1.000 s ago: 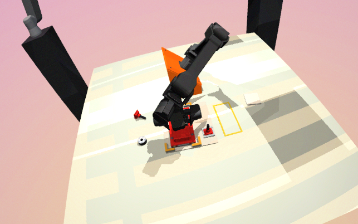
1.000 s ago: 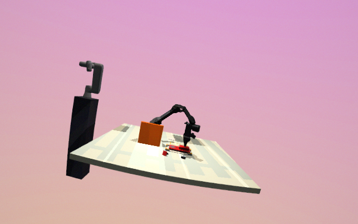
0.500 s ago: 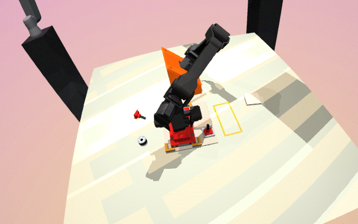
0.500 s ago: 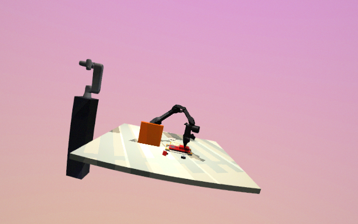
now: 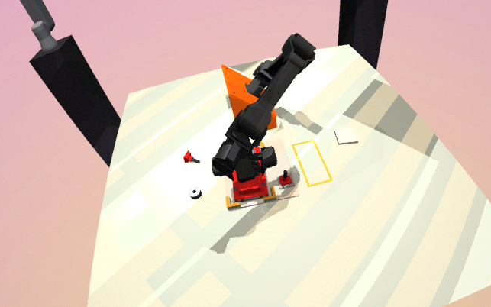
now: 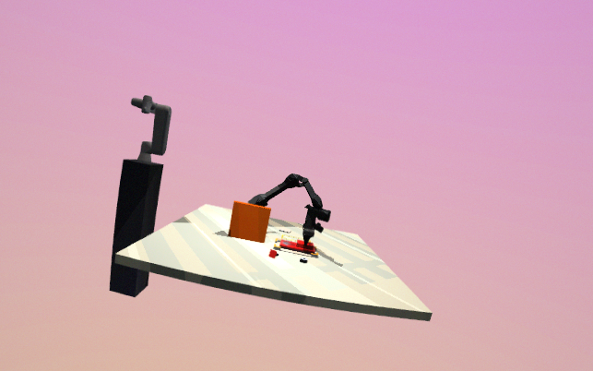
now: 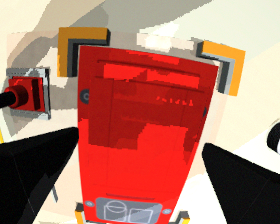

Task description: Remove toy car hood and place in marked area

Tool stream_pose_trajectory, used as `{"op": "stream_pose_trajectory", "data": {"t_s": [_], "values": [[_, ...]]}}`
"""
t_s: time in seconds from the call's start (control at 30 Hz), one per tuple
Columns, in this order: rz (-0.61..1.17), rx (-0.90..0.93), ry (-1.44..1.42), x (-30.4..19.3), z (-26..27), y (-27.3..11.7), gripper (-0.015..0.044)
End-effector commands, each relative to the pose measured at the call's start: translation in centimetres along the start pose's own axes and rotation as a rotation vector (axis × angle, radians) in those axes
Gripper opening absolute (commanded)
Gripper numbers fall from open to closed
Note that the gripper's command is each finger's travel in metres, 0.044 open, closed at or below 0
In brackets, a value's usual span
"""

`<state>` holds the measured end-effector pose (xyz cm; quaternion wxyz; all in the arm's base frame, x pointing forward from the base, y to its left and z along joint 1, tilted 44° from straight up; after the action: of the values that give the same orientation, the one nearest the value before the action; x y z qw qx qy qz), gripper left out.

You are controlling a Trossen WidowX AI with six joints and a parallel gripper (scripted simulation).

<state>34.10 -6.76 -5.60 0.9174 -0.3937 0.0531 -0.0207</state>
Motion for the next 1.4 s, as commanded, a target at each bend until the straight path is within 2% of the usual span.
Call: {"op": "stream_pose_trajectory", "data": {"t_s": [0.0, 0.57, 0.7, 1.0, 1.33, 1.37], "values": [[-0.001, 0.006, 0.004, -0.02, 0.02, 0.23, 0.044], [-0.001, 0.006, 0.004, -0.03, 0.04, 1.07, 0.044], [0.0, 0.001, 0.0, -0.01, 0.02, 0.89, 0.0335], [0.0, 0.001, 0.0, -0.01, 0.02, 0.89, 0.0275], [0.0, 0.0, 0.0, 0.0, 0.01, 0.41, 0.0012], [0.0, 0.0, 0.0, 0.01, 0.0, 0.35, 0.0]]}}
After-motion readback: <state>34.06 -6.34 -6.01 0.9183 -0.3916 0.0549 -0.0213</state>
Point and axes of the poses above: the point midway between the two fingers, 35 mm back from their tips, its own y axis out along the fingers, its own z axis across the jaws, x = y × z, the point moved 5 cm from there along -y, back along the fingers, and after that the axes turned 4 degrees about y, right-handed, at the moved point
